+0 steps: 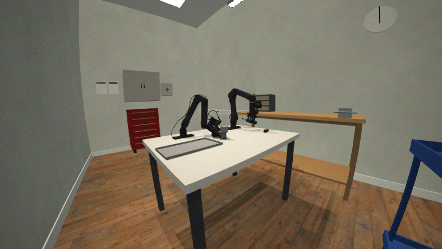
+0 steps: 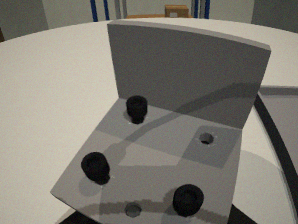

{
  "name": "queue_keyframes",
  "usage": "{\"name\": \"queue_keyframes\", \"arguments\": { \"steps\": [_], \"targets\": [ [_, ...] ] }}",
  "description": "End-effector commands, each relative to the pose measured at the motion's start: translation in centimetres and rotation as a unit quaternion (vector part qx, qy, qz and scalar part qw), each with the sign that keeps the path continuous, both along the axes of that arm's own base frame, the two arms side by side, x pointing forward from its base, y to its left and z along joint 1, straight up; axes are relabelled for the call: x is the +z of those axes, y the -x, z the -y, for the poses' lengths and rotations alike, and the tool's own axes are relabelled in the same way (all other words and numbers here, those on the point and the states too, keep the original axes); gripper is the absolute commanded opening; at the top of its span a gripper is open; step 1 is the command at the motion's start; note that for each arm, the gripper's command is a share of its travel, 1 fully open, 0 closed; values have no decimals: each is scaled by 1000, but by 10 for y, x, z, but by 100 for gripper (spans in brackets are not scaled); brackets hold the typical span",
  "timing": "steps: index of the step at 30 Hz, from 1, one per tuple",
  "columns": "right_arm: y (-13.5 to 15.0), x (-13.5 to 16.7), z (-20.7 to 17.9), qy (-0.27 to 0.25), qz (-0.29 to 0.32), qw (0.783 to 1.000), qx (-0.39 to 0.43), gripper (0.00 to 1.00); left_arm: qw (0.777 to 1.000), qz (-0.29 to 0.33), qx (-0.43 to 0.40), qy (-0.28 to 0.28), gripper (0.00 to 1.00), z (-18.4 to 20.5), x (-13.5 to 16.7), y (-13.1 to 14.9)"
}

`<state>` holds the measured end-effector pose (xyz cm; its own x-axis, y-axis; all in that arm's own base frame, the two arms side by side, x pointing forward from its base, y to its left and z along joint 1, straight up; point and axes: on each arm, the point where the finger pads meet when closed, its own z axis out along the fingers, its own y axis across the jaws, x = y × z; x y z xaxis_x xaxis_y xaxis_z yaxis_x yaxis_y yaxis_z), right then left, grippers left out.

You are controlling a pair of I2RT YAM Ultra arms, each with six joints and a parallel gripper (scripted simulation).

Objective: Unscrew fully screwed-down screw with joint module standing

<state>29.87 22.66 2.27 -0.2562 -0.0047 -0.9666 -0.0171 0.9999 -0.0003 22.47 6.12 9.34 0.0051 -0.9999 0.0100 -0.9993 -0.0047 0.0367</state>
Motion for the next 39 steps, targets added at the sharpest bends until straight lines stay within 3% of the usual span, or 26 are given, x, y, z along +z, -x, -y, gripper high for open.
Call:
{"name": "queue_keyframes", "arguments": {
  "steps": [1,6,9,18,20,23,26,35,39],
  "targets": [
    [-2,5,-2,-10,6,1000,-1,59,1000,17,1,-6,42,-2,-5,-8],
    [-2,5,-2,-10,6,1000,-1,59,999,47,1,-14,42,-5,11,-20],
    [-2,5,-2,-10,6,1000,-1,59,1000,14,1,-5,42,-1,-12,-8],
    [-2,5,-2,-10,6,1000,-1,59,1000,14,1,-5,42,-1,-31,-7],
    [-2,5,-2,-10,6,1000,-1,59,999,48,1,-14,42,-5,-14,-21],
    [-2,5,-2,-10,6,1000,-1,59,999,48,1,-14,42,-5,-14,-21],
    [-2,5,-2,-10,6,1000,-1,59,1000,11,1,-4,42,-1,-39,-7],
    [-2,5,-2,-10,6,1000,-1,59,1000,13,1,-5,42,-1,-56,-6],
    [-2,5,-2,-10,6,1000,-1,59,999,48,1,-14,42,-5,-39,-23]
  ]
}}
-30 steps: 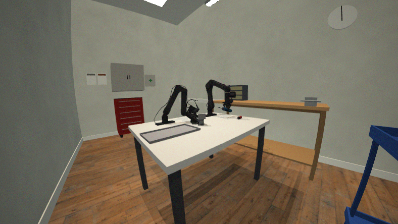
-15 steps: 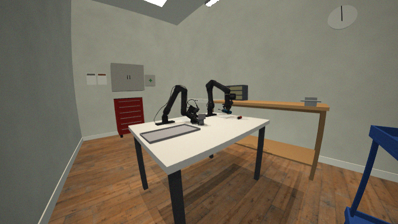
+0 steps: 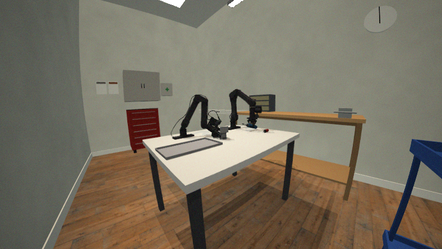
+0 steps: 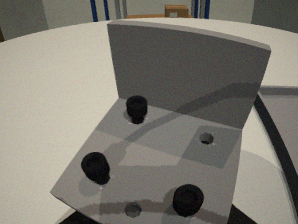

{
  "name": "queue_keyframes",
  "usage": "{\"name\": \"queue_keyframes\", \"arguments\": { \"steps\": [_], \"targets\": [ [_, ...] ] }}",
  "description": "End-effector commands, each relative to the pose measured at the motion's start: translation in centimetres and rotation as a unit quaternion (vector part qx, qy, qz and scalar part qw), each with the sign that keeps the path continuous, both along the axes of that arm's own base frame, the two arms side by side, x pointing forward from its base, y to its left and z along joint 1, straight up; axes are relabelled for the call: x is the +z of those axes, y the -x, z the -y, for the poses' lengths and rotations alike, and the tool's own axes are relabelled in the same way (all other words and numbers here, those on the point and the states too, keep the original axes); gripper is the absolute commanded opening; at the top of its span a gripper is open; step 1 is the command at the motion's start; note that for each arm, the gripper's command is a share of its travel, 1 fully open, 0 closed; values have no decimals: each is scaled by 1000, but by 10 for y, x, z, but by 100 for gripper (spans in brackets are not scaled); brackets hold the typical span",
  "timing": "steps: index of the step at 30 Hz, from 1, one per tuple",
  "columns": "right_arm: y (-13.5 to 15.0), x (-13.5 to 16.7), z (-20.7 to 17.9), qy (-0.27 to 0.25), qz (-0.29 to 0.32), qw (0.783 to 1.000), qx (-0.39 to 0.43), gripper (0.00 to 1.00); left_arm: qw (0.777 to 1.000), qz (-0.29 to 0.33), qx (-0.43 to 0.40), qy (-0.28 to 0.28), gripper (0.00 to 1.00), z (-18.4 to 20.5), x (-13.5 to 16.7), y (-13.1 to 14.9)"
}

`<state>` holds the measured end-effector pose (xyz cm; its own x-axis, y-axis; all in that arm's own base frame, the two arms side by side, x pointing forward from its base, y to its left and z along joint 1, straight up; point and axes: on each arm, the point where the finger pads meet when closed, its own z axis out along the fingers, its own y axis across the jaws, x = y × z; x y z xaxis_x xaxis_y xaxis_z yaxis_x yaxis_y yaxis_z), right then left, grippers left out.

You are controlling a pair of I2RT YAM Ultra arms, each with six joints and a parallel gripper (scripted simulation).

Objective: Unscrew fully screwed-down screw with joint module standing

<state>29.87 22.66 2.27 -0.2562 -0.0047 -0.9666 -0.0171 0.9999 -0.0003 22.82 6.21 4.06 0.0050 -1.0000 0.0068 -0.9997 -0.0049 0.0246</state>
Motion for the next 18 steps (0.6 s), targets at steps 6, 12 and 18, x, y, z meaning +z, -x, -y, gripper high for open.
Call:
{"name": "queue_keyframes", "arguments": {
  "steps": [6,12,18],
  "targets": [
    [-2,5,-2,-10,6,1000,-1,59,1000,19,1,-6,42,-1,0,-6],
    [-2,5,-2,-10,6,1000,-1,59,1000,18,1,-6,42,-1,-3,-8],
    [-2,5,-2,-10,6,1000,-1,59,1000,17,0,-5,42,-2,-1,-8]
  ]
}}
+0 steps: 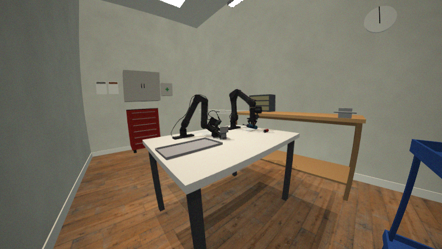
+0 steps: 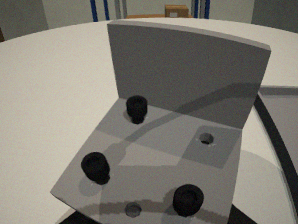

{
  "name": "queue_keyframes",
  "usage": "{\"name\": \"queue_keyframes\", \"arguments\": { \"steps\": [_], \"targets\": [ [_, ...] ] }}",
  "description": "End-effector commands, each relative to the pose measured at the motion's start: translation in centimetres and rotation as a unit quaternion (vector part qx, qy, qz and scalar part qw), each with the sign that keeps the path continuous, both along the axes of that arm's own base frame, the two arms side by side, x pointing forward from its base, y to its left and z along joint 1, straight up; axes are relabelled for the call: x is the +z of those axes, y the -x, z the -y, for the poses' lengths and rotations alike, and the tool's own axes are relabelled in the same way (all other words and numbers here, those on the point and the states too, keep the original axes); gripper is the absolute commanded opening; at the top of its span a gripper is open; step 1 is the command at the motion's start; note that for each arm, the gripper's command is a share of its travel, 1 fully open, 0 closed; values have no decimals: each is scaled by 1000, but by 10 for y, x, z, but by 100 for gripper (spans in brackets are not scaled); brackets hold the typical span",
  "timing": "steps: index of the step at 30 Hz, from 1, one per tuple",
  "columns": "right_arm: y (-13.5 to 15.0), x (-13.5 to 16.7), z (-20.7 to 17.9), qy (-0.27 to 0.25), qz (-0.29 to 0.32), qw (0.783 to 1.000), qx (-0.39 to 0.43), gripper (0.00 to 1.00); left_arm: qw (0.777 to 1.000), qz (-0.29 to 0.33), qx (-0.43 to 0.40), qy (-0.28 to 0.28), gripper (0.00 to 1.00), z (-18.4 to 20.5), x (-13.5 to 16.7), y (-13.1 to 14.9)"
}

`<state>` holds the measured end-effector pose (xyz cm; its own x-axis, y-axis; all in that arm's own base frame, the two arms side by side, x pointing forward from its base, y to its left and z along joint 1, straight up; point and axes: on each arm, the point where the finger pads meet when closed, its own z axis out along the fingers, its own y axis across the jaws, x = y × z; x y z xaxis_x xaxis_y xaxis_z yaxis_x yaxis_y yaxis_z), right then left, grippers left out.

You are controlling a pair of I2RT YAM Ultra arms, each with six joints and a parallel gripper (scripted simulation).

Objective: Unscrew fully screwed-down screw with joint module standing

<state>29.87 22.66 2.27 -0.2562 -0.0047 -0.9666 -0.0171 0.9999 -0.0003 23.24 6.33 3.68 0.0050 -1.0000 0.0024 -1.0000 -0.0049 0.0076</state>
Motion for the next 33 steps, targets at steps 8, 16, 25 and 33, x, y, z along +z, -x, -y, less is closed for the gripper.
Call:
{"name": "queue_keyframes", "arguments": {
  "steps": [8,16,25,33],
  "targets": [
    [-2,5,-2,-10,6,1000,-1,59,1000,2,0,-1,42,1,-10,1],
    [-2,5,-2,-10,6,1000,-1,59,1000,24,0,-7,42,-2,-3,-11],
    [-2,5,-2,-10,6,1000,-1,59,1000,10,0,-3,42,0,-15,-5],
    [-2,5,-2,-10,6,1000,-1,59,1000,26,0,-7,42,-2,-10,-12]
  ]
}}
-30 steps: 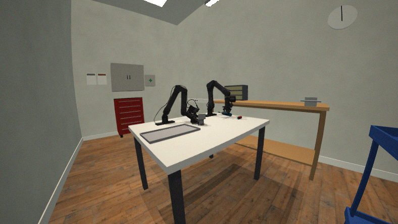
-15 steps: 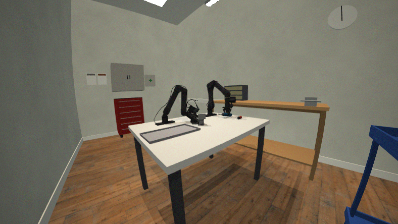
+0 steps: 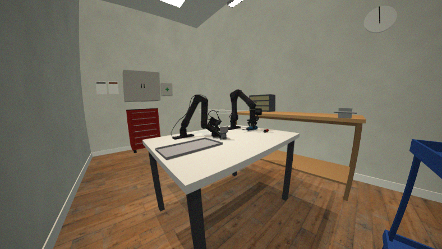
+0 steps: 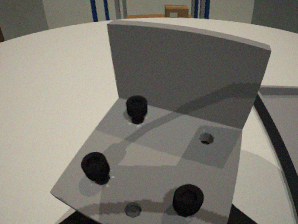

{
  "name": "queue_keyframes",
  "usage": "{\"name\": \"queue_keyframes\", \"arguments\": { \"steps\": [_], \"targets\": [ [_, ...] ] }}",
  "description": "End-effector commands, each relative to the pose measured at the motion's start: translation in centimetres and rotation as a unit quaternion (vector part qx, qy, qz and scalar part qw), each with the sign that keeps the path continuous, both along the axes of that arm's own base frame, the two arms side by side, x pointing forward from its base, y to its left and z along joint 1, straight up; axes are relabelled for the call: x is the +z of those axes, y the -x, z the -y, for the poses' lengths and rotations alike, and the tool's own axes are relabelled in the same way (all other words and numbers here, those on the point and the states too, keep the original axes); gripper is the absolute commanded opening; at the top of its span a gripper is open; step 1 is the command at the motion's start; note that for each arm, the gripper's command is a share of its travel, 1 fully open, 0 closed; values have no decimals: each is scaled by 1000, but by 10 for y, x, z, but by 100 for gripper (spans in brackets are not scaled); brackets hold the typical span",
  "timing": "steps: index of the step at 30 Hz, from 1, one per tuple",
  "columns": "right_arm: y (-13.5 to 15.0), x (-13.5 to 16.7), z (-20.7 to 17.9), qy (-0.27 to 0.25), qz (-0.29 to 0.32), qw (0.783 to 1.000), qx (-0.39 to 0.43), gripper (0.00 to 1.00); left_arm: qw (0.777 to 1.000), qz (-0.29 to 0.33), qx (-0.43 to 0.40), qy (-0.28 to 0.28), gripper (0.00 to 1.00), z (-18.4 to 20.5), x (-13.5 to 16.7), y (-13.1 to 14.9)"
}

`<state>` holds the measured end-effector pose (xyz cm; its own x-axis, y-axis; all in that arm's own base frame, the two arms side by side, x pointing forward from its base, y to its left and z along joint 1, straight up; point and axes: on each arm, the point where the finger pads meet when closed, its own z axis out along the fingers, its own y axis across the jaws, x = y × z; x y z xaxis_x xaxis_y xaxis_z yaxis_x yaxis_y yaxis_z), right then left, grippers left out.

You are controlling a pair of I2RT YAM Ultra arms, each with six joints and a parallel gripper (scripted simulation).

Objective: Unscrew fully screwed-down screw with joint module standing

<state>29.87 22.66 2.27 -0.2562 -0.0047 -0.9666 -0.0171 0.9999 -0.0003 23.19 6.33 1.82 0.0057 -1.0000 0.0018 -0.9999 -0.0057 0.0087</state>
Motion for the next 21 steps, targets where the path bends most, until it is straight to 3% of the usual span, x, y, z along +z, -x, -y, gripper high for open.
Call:
{"name": "queue_keyframes", "arguments": {
  "steps": [1,21],
  "targets": [
    [-2,5,-2,-10,6,1000,-1,59,1000,26,-1,-7,42,-2,8,-12],
    [-2,5,-2,-10,6,1000,-1,59,1000,10,-6,-1,42,2,-3,-2]
  ]
}}
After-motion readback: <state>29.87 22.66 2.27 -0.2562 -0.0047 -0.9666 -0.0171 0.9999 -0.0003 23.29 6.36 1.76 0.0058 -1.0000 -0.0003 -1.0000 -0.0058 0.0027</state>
